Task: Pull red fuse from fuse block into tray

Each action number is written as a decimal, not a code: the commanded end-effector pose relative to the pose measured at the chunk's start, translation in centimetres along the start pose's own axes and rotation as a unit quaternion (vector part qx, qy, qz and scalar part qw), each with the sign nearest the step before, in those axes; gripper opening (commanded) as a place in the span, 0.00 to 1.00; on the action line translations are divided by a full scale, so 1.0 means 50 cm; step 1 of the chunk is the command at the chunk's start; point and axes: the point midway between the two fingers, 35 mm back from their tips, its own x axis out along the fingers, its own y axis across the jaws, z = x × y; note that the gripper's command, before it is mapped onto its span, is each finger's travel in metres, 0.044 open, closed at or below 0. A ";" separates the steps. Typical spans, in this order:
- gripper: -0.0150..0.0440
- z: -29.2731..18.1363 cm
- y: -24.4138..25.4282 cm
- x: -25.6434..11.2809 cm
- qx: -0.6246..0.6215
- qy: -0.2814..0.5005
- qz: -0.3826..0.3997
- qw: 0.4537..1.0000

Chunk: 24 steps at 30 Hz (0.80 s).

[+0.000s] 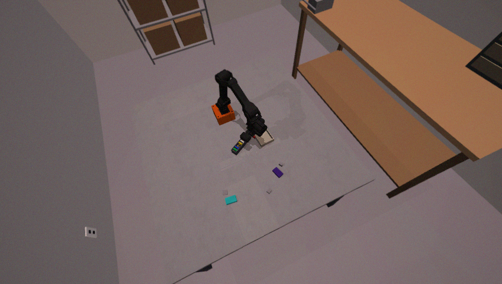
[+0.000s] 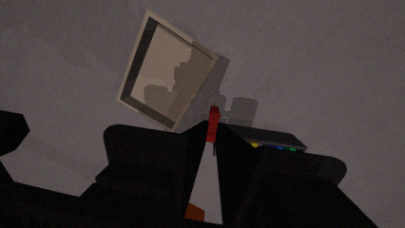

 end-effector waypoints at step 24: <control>0.25 0.049 0.152 0.023 0.002 -0.002 0.001 1.000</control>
